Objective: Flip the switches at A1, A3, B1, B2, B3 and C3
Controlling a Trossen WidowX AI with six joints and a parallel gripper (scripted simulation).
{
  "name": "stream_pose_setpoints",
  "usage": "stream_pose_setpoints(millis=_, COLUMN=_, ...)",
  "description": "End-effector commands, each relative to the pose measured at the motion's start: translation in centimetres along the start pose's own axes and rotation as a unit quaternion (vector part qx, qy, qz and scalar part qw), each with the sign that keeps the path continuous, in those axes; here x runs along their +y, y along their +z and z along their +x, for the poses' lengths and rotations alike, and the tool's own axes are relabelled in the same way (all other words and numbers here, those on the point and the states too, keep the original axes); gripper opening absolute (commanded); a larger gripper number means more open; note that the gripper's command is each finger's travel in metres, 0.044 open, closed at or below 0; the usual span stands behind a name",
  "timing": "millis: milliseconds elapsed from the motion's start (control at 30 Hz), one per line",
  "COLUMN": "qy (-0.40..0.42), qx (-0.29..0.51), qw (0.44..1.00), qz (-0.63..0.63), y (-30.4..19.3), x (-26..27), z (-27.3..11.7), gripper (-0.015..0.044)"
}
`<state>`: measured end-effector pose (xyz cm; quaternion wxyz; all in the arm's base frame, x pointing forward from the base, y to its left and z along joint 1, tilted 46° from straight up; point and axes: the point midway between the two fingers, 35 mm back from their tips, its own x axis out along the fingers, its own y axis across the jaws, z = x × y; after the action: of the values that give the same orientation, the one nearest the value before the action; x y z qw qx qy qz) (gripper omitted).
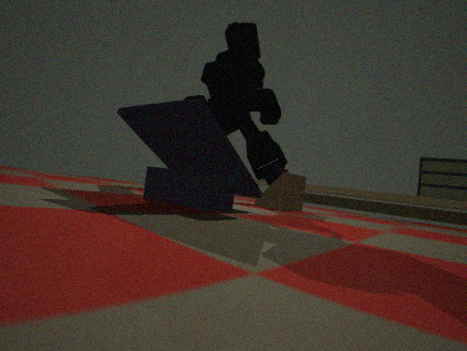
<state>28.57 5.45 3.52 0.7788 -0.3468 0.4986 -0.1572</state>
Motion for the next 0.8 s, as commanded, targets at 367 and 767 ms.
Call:
stream_pose_setpoints(millis=367, qy=0.0, qx=-0.001, qw=1.0, qz=-0.002, y=0.04, x=0.0, z=0.22, gripper=0.0)
stream_pose_setpoints(millis=767, qy=0.001, qx=0.002, qw=1.0, qz=0.0, y=0.12, x=0.1, z=-0.48, gripper=0.0)
